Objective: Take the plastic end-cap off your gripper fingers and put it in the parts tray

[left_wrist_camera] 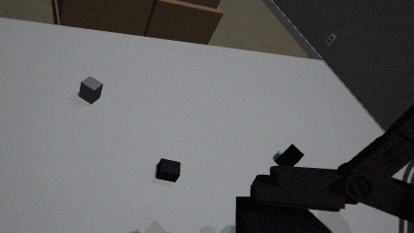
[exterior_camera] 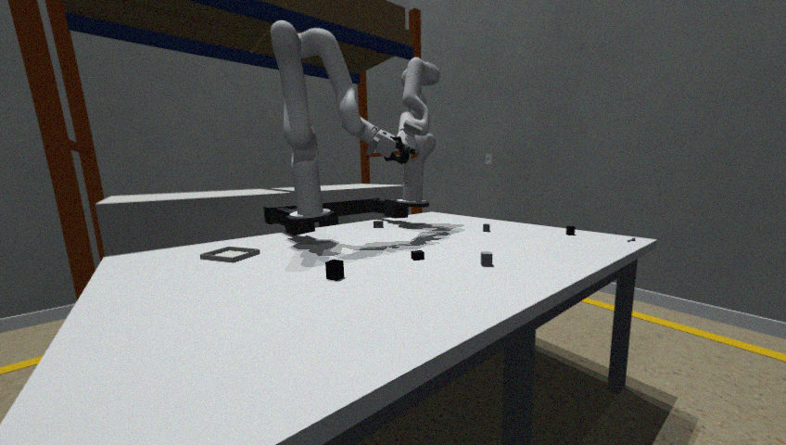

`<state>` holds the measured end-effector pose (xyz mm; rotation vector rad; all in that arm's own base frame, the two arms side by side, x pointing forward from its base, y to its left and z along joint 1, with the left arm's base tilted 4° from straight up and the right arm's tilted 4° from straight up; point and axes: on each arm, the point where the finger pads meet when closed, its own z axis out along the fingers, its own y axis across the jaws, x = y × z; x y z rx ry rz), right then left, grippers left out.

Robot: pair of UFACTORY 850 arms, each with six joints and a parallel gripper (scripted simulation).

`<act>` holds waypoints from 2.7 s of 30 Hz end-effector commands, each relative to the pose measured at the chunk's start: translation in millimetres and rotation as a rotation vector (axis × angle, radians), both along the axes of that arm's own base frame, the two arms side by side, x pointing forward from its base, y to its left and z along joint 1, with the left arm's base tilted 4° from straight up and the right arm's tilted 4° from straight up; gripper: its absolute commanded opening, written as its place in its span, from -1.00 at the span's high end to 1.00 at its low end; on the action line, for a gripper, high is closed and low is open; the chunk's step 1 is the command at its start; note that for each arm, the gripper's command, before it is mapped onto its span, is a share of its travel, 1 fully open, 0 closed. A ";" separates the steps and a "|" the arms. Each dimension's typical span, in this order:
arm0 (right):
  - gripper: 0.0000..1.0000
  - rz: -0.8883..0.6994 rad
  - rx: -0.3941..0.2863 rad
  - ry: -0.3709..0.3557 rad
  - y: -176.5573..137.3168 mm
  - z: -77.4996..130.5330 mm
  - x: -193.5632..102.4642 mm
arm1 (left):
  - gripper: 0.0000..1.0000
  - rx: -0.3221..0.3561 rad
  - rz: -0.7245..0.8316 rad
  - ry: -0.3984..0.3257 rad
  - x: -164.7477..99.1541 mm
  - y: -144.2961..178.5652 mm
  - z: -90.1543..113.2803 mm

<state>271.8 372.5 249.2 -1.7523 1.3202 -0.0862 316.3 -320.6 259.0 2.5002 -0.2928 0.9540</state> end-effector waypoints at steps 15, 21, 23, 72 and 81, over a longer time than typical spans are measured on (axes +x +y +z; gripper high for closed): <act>0.98 0.000 0.002 -0.001 4.6 -2.9 3.8 | 1.00 -0.001 0.000 -0.001 0.5 -0.5 0.8; 0.98 0.000 0.002 -0.001 4.6 -2.9 3.8 | 1.00 -0.001 0.000 -0.001 0.5 -0.5 0.8; 0.98 0.000 0.002 -0.001 4.6 -2.9 3.8 | 1.00 -0.001 0.000 -0.001 0.5 -0.5 0.8; 1.00 0.000 0.002 -0.001 4.6 -2.9 3.8 | 1.00 -0.001 0.000 -0.001 -11.9 9.8 15.0; 1.00 0.000 0.002 -0.001 4.6 -2.9 3.8 | 1.00 -0.001 0.001 -0.001 -16.0 13.2 19.5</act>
